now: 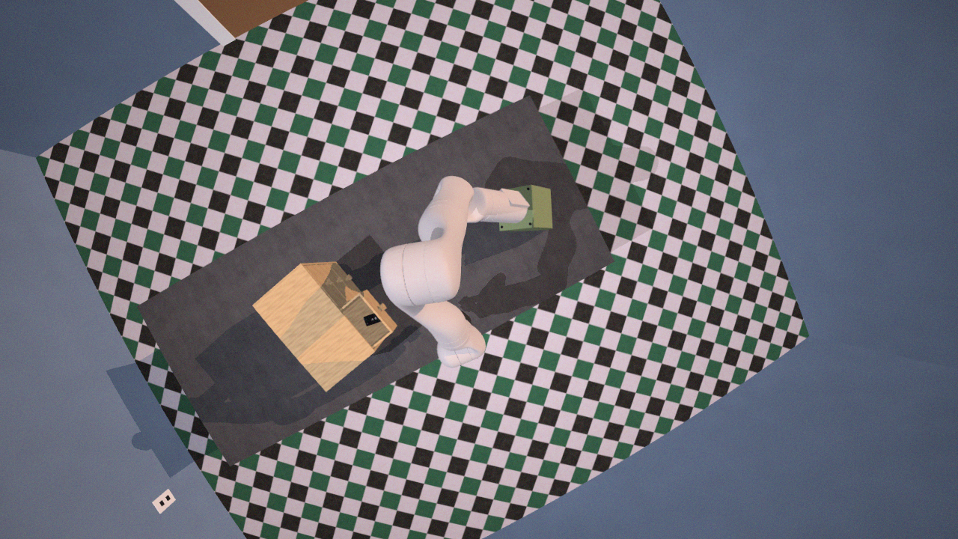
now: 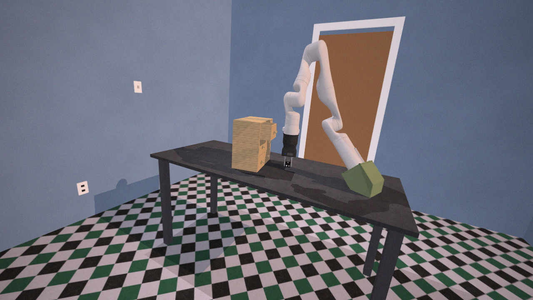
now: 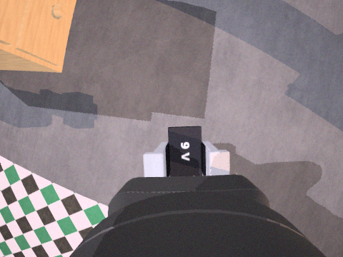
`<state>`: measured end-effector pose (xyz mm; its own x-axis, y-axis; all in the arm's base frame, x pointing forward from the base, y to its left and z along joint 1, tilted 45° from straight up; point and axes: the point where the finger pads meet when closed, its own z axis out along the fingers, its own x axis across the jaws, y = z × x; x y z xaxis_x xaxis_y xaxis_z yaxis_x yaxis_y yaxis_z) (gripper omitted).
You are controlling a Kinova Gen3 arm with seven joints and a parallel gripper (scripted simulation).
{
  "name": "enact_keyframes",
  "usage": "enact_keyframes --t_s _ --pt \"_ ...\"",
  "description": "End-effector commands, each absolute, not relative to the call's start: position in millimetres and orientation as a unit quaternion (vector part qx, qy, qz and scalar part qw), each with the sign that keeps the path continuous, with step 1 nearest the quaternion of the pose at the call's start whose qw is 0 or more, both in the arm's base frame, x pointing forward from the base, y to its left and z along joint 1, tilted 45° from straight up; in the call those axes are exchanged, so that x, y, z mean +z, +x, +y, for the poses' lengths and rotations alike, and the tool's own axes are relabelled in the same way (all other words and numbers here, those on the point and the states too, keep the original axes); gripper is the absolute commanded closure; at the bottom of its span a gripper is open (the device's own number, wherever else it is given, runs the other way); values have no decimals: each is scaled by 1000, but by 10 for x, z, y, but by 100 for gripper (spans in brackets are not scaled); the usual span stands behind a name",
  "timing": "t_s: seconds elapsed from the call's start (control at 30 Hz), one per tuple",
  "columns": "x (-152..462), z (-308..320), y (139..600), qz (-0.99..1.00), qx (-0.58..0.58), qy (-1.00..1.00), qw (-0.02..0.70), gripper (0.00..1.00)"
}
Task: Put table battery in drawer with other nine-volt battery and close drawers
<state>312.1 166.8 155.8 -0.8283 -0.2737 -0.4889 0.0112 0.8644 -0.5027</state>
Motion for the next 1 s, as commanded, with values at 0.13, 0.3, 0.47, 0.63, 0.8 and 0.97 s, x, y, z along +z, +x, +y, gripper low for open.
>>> enact_keyframes --t_s 0.13,0.3,0.47,0.63,0.8,0.97 --pt "1685 1458 3099 925 -216 31 311 49" --pt "1786 1269 3089 917 -183 124 331 49" --pt "1905 1049 3080 896 -143 231 351 49" --pt "2066 749 3066 848 -85 371 369 49" --pt "2208 485 3055 787 -32 486 377 49" --pt "2279 354 3050 752 -6 540 379 49"
